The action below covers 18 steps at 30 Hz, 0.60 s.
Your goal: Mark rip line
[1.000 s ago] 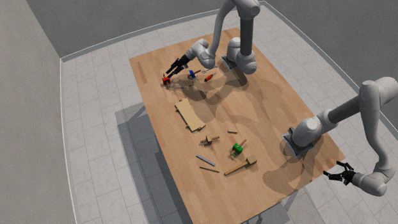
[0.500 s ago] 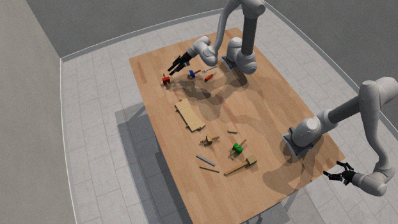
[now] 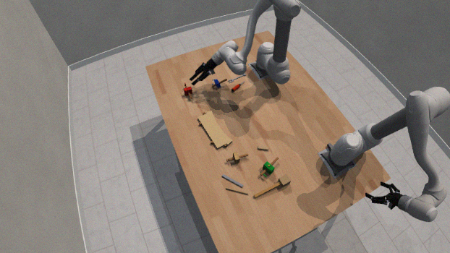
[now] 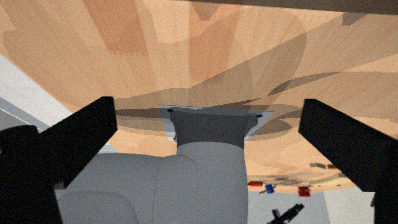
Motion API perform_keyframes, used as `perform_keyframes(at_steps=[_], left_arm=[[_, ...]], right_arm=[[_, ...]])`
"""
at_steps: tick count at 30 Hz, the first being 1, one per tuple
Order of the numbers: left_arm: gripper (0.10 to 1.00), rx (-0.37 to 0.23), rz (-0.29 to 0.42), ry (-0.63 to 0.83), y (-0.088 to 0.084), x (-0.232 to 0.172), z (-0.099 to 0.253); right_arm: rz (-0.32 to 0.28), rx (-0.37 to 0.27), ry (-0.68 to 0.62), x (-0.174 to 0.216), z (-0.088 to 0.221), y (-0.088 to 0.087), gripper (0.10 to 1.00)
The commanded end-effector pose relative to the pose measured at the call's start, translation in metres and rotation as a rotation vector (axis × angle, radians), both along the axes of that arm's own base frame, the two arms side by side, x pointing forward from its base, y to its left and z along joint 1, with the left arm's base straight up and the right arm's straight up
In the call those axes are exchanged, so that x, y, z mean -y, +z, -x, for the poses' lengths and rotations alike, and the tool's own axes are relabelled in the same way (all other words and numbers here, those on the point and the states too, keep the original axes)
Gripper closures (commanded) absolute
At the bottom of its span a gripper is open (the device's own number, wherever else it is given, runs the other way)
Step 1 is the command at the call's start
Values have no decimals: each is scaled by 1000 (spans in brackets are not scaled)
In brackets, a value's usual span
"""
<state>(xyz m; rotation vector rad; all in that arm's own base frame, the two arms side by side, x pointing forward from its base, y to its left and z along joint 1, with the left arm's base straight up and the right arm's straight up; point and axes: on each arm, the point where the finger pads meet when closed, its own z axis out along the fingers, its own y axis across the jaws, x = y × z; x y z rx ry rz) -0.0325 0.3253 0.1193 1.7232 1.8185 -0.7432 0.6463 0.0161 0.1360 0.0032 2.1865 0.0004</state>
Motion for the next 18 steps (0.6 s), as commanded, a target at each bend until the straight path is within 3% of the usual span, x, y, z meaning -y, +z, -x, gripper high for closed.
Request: perform_keyframes(at_steps=[1, 7, 18], left_arm=[[98, -1, 8, 2, 2, 5, 3], [98, -1, 8, 2, 2, 5, 3], [98, -1, 8, 2, 2, 5, 3]], right_arm=[[0, -6, 0, 1, 4, -3, 726], [0, 0, 1, 1, 1, 6, 726], [0, 3, 1, 1, 0, 42, 726]])
